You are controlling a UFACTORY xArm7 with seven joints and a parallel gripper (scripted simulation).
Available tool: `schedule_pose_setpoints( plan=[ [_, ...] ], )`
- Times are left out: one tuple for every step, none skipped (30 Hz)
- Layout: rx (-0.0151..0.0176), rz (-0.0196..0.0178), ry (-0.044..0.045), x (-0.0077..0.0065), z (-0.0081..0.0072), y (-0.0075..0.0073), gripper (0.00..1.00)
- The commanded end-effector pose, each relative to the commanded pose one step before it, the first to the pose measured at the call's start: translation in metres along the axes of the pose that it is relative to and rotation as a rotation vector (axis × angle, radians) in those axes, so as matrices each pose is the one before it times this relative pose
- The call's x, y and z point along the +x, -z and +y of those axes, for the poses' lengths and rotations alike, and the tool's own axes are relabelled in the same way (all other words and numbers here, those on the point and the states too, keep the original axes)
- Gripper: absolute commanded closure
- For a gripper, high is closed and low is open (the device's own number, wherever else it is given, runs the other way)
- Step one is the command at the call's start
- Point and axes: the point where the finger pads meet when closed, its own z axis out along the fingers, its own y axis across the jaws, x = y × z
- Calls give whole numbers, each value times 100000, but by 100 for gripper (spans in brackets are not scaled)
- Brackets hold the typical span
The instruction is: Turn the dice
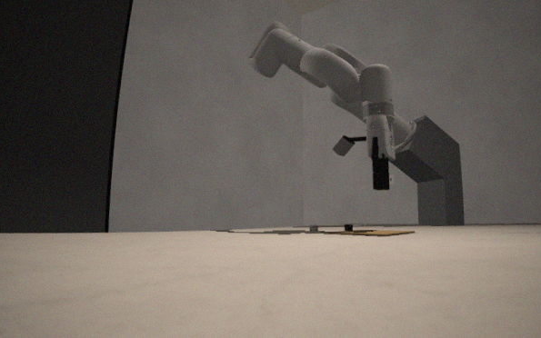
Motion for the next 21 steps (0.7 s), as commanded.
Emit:
schedule_pose_setpoints(
  plan=[
    [1099,-919,-2013,922,273,528,89],
    [0,0,0,0,0,0,89],
    [0,0,0,0,0,0,89],
    [0,0,0,0,0,0,89],
    [0,0,0,0,0,0,89],
    [0,0,0,0,0,0,89],
    [0,0,0,0,0,0,89],
    [0,0,0,0,0,-2,89],
    [1,0,0,0,0,-13,89],
    [0,0,0,0,0,0,89],
    [0,0,0,0,0,0,89],
    [1,0,0,0,-1,-34,89],
    [2,-1,0,1,-1,-63,89],
    [3,-1,0,1,-1,-97,89],
    [3,-1,1,2,0,-136,89],
    [3,-1,2,3,0,-179,89],
    [1,0,-2,3,-2,-226,89],
    [-1,0,1,4,-1,-271,89],
    [0,0,-1,4,-2,-312,89],
    [1,0,-1,5,-2,-351,89],
    [0,0,0,5,-2,-386,89]
  ],
)
